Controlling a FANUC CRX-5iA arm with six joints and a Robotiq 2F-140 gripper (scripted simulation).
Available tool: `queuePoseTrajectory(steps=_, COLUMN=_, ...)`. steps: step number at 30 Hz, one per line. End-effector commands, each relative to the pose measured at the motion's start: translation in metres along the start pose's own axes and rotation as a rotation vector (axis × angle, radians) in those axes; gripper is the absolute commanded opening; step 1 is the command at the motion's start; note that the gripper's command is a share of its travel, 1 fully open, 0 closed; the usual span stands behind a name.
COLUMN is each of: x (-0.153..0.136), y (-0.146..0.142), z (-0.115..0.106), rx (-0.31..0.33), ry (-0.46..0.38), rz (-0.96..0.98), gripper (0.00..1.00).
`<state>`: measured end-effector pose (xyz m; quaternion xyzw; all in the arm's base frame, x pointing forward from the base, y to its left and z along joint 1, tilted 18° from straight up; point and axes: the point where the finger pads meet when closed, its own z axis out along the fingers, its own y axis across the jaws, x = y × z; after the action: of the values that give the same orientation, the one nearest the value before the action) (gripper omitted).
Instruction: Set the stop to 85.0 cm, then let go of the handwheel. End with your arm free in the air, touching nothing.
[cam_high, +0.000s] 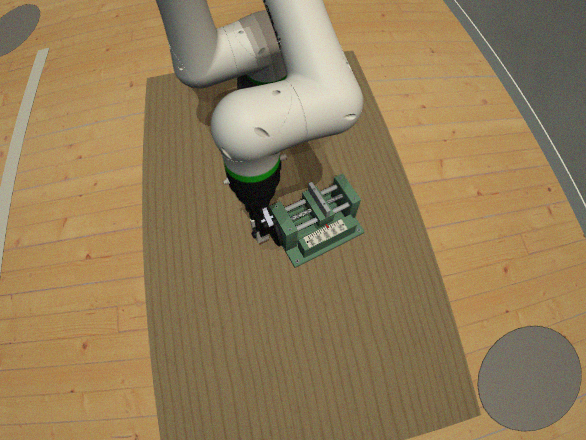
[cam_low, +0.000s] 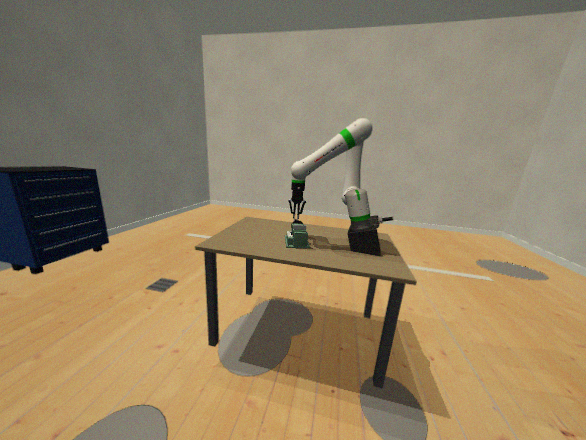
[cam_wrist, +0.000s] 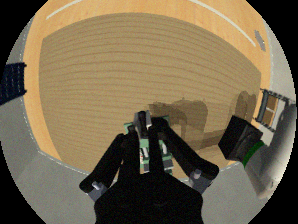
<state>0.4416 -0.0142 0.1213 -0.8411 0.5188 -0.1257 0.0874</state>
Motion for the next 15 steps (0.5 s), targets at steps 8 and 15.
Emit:
queuePoseTrajectory(steps=8, x=0.0, y=-0.0047, z=0.002, rx=0.0, ry=0.0, rz=0.0, gripper=0.04)
queuePoseTrajectory(steps=15, x=0.0, y=-0.0076, z=0.0037, rx=0.0, ry=0.0, rz=0.0, gripper=0.04)
